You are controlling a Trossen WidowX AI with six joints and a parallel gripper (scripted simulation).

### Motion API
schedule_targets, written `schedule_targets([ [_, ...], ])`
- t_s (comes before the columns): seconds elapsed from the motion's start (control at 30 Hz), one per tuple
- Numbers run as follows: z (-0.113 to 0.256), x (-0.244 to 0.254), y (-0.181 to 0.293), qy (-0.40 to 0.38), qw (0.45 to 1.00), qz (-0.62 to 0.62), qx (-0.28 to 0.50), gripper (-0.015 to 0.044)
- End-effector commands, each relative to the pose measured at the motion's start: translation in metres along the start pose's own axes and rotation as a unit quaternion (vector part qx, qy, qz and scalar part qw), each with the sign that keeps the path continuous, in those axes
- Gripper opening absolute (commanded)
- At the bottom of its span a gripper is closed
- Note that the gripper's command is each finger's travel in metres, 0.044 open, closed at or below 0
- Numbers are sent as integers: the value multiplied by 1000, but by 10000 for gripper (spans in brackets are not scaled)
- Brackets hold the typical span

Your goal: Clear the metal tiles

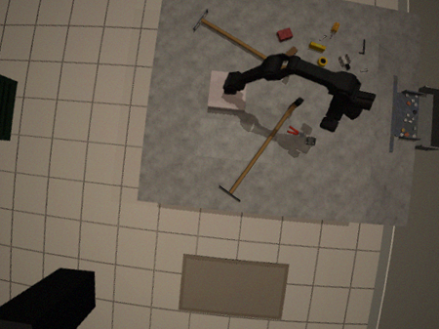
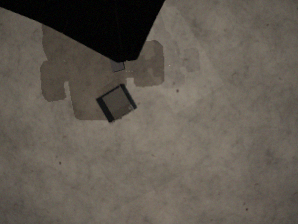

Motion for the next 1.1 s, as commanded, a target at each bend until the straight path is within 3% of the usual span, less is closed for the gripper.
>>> schedule_targets([
  [0.0, -10, -3, -3, -4, 1000, 5, 17, 0],
  [0.53, -52, -24, -10, -21, 996, 15, 91, 0],
  [1.07, -79, -24, -6, -21, 995, 16, 95, 0],
])
Point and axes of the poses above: the point midway between the two fingers, 35 mm back from their tips, its own z axis back along the fingers, its own x axis across the jaws, y = z × x, the point moved 5 cm from there along z, back along the fingers, and after that the axes turned 11 degrees about -z, right-handed, at the moved point
